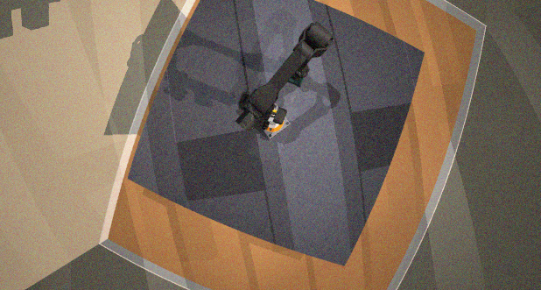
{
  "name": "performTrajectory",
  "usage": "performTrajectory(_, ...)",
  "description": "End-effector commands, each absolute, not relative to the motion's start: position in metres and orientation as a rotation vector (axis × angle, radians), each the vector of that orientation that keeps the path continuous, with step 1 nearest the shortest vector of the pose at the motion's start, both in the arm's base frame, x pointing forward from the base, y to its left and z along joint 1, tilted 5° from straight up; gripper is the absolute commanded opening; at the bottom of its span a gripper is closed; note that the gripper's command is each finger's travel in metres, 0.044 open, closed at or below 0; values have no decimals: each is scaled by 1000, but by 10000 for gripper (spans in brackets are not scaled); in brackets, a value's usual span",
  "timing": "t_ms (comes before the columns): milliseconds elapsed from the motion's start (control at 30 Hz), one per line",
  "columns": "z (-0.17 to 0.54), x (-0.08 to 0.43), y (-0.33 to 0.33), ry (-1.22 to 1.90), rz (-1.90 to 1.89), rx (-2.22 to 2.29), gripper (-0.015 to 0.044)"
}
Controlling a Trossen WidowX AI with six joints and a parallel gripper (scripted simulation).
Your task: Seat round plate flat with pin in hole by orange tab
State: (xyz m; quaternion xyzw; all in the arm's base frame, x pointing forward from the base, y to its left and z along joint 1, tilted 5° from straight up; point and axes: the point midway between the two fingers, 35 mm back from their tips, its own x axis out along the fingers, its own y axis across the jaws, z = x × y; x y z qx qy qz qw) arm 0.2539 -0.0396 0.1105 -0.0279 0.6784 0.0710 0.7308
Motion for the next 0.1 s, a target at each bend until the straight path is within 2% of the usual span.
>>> performTrajectory(0, 110, 254, -40, 1494, 156, -61, 0)
performTrajectory(67, 110, 254, -40, 1494, 156, -61, 0)
